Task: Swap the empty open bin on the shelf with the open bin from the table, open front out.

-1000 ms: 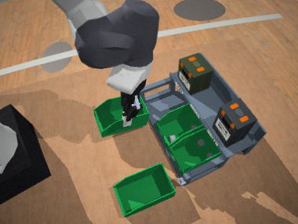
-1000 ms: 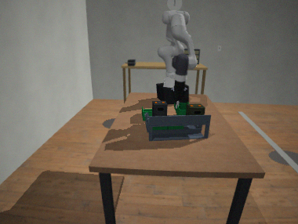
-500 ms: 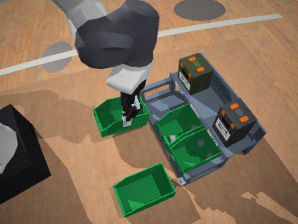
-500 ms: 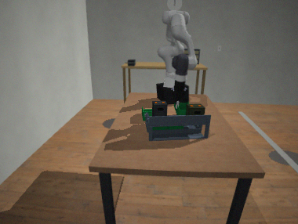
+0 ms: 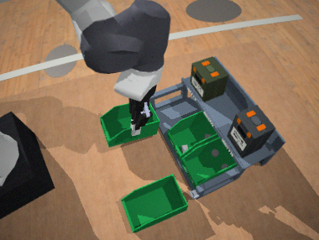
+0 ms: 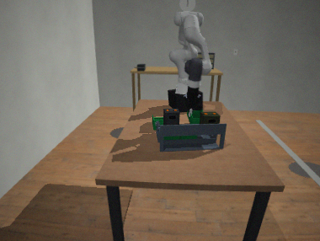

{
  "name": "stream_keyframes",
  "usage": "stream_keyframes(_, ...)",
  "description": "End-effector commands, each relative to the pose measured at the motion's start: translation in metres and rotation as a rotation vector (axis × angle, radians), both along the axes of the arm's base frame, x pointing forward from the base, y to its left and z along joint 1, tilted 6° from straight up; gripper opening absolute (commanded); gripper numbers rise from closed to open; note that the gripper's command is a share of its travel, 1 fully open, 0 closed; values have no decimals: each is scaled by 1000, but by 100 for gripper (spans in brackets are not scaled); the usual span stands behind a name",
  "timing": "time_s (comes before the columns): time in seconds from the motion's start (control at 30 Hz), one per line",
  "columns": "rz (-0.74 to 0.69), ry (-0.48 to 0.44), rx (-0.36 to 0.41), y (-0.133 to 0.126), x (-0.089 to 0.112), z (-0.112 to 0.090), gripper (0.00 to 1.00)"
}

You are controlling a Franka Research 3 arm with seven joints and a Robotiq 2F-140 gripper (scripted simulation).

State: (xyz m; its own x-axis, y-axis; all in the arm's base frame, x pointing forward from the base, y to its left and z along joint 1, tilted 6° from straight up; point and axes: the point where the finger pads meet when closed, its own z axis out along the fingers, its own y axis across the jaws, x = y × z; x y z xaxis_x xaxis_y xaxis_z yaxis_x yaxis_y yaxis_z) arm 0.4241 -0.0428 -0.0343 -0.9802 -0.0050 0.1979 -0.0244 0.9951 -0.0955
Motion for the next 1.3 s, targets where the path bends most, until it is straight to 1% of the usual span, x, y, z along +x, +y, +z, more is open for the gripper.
stream_keyframes(0.0,6,-6,2,0,3,1,0)
stream_keyframes(0.67,6,-6,2,0,4,1,0)
stream_keyframes(1.27,6,-6,2,1,10,1,0)
